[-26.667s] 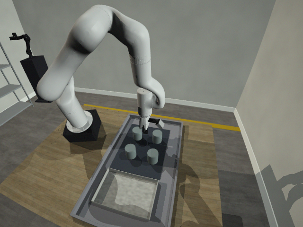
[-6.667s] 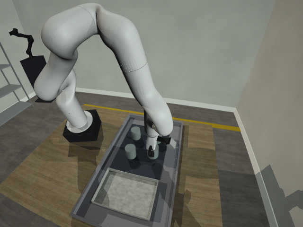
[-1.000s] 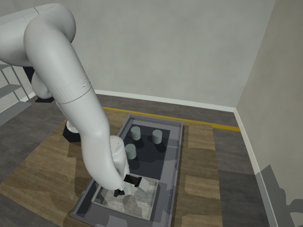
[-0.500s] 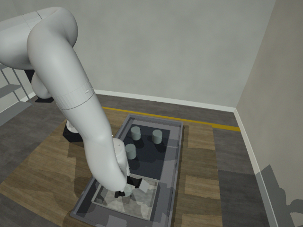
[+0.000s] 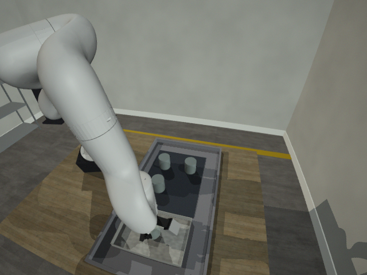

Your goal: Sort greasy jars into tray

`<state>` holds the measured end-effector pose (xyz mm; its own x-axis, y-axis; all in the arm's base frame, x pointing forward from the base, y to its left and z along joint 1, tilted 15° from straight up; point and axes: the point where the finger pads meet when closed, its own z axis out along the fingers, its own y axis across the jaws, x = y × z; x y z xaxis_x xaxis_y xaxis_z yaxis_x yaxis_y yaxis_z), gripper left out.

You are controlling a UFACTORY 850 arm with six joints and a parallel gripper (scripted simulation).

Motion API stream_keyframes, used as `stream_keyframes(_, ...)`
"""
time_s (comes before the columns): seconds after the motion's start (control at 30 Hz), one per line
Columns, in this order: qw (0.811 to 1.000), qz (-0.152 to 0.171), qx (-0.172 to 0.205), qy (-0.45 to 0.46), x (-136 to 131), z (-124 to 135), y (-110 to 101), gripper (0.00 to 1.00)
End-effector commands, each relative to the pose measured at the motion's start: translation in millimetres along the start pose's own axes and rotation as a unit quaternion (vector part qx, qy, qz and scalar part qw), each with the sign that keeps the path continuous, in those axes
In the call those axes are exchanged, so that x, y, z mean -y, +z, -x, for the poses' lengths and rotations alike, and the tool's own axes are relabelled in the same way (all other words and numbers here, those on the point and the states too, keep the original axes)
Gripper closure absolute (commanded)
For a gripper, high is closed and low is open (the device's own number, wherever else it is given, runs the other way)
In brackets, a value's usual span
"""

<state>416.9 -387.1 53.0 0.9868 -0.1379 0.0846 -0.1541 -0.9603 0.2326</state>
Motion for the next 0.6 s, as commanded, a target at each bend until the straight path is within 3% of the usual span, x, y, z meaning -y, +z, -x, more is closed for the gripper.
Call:
stream_keyframes(0.0, 1.0, 0.002, -0.002, 0.0, -0.6, -0.9, 6.8, 1.0)
stream_keyframes(0.3, 1.0, 0.002, -0.002, 0.0, -0.6, -0.9, 8.2, 1.0)
stream_keyframes(0.33, 1.0, 0.002, -0.002, 0.0, -0.6, -0.9, 8.2, 0.0)
stream_keyframes(0.57, 1.0, 0.002, -0.002, 0.0, -0.6, -0.9, 8.2, 0.0)
